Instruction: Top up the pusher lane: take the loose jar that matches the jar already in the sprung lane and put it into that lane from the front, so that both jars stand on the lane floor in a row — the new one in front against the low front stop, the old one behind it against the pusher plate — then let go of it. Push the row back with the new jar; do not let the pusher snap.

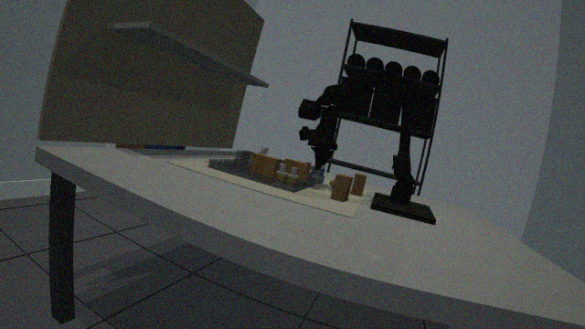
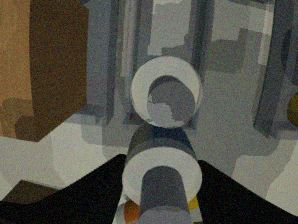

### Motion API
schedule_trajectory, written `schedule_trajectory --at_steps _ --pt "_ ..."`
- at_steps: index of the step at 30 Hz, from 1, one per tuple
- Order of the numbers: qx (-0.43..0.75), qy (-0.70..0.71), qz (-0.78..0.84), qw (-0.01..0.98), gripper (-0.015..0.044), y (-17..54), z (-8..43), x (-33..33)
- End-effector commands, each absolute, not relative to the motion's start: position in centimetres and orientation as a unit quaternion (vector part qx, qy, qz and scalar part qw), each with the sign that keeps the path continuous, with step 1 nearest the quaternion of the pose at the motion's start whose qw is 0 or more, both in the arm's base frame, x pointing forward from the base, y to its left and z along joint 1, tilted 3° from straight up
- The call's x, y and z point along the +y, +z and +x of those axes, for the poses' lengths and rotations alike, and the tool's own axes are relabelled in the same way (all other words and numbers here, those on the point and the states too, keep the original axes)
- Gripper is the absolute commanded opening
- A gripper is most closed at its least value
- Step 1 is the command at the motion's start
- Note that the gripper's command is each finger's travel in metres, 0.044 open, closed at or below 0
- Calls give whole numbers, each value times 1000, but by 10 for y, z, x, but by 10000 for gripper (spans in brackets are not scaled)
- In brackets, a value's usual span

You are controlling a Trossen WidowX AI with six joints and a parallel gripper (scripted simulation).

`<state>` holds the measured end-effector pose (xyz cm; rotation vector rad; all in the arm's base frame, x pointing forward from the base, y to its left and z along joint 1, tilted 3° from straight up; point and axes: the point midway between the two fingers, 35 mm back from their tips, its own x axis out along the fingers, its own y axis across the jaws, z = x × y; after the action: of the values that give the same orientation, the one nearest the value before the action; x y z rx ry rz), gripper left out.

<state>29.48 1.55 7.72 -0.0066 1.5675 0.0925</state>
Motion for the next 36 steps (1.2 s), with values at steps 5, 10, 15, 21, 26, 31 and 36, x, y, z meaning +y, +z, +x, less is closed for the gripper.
schedule_trajectory --at_steps 5,10,15,21,26,31,36 --pt "698 43 -2 714 0 79 303 16" --pt "698 43 -2 714 0 80 305 17" --pt "698 43 -2 715 0 80 306 17" --pt "698 43 -2 715 0 80 308 17" --pt "698 43 -2 715 0 80 310 17" --pt "698 43 -2 715 0 80 312 17" --pt "698 43 -2 715 0 81 313 17"
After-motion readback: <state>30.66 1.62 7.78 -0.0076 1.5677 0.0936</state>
